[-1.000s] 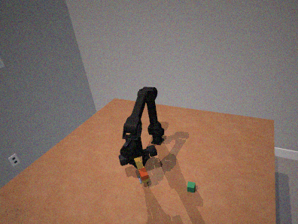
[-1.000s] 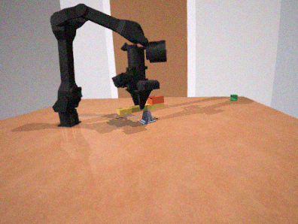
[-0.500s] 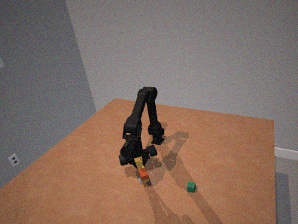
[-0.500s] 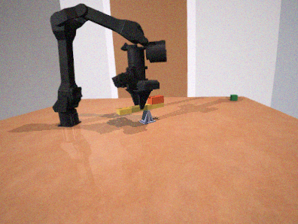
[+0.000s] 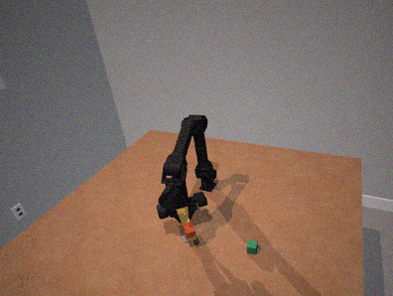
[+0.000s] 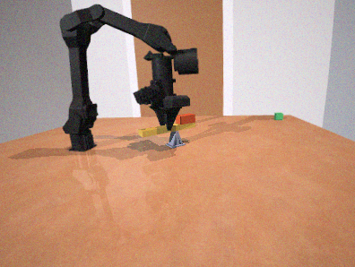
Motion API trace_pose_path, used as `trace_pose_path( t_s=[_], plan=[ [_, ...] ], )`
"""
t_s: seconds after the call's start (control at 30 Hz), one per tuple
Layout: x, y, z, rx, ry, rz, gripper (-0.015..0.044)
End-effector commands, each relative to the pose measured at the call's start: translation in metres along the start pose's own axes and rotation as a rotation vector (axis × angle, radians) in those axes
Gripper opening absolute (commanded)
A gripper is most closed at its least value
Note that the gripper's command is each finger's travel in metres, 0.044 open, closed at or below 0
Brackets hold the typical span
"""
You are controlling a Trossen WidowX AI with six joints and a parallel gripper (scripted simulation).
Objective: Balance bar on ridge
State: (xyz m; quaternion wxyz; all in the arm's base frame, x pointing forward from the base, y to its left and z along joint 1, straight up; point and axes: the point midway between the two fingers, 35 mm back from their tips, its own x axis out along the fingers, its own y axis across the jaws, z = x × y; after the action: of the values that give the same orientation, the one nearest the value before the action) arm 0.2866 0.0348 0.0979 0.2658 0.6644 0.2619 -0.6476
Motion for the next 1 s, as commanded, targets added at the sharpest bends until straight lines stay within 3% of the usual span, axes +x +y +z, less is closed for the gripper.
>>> trace_pose_path(
  t_s=[0.0, 0.17, 0.5, 0.63, 0.87, 0.97],
  plan=[
    [0.000, 0.000, 0.000, 0.000, 0.000, 0.000, 0.0185],
    [0.000, 0.000, 0.000, 0.000, 0.000, 0.000, 0.0185],
    [0.000, 0.000, 0.000, 0.000, 0.000, 0.000, 0.0440],
    [-0.008, 0.001, -0.001, 0.000, 0.000, 0.000, 0.0440],
    [-0.092, 0.001, -0.001, 0.000, 0.000, 0.001, 0.0440],
    [-0.100, 0.000, 0.000, 0.000, 0.000, 0.001, 0.0440]
  ],
)
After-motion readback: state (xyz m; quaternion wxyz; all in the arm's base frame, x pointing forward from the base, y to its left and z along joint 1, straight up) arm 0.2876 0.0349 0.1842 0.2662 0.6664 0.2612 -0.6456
